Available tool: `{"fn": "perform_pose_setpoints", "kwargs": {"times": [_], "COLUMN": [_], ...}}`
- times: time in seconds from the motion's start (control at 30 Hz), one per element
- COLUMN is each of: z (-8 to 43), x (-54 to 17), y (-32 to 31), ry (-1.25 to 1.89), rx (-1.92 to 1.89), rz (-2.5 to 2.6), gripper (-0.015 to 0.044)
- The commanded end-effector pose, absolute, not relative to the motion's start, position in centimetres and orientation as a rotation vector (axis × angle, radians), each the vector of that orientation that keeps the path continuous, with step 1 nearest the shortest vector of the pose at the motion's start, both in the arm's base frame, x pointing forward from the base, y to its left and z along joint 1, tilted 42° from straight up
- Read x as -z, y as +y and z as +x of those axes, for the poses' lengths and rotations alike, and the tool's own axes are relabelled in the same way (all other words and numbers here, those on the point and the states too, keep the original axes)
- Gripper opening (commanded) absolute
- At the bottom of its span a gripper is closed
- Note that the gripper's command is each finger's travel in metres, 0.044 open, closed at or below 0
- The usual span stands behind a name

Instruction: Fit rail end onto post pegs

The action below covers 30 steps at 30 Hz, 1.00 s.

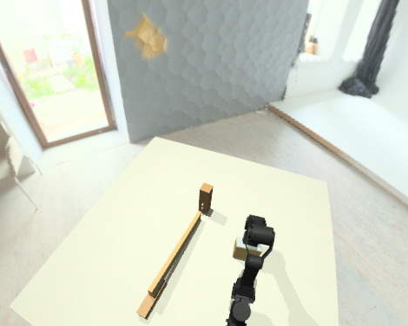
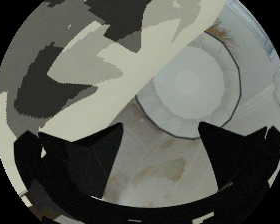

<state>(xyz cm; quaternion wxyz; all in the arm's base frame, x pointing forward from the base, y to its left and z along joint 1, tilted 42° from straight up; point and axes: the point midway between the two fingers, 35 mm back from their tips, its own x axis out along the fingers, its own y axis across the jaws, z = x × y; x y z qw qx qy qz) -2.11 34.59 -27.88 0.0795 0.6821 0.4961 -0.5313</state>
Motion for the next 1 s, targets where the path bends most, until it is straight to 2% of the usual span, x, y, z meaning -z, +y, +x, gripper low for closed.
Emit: {"fn": "perform_pose_setpoints", "kwargs": {"times": [0.0, 0.17, 0.47, 0.73, 0.97], "z": [-1.9, 3.6, 15.0, 23.3, 27.8], "x": [27.9, 26.7, 21.9, 15.1, 7.5], "y": [34.7, 35.7, 33.5, 27.1, 19.0], "ry": [1.471, 1.088, 0.153, -0.789, -1.616], "rx": [1.598, 1.783, 1.996, 1.936, 1.659], "rz": [2.050, 2.292, 2.698, 2.901, 2.917], "gripper": [0.0426, 0.0440, 0.0440, 0.0440, 0.0440]}}
